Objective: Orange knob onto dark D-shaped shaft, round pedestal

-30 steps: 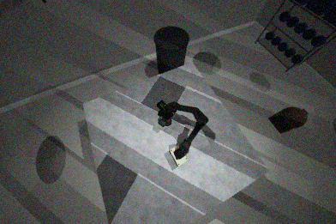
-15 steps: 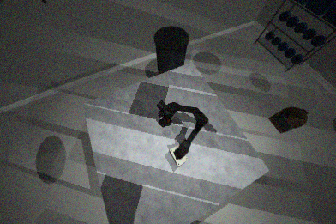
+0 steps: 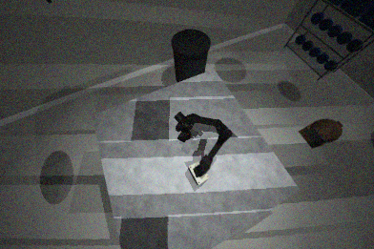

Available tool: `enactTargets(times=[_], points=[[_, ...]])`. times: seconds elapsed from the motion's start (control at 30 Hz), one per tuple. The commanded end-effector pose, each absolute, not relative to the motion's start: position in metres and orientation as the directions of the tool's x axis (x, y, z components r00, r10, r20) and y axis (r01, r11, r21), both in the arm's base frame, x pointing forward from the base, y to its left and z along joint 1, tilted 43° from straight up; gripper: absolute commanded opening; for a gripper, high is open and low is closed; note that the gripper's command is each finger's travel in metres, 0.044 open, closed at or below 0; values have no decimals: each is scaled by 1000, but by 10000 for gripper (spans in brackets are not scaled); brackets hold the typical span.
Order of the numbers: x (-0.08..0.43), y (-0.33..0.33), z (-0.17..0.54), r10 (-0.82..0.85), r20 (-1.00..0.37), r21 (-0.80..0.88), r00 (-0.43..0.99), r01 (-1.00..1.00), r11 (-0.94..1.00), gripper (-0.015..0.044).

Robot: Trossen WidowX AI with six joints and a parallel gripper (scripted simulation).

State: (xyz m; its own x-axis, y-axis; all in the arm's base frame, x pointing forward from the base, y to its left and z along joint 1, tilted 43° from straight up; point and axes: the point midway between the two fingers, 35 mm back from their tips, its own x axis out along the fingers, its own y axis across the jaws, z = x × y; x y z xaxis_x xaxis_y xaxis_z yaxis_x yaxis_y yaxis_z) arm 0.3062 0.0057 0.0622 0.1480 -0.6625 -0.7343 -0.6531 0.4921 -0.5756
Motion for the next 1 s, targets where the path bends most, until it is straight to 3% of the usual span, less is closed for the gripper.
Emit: enactTargets(times=[0.0, 0.6, 0.97], points=[[307, 6, 61, -660, -736, -572, 150, -659, 488, 0], [308, 7, 66, -660, -736, -572, 150, -659, 488, 0], [309, 7, 64, -660, -736, -485, 150, -798, 359, 0]])
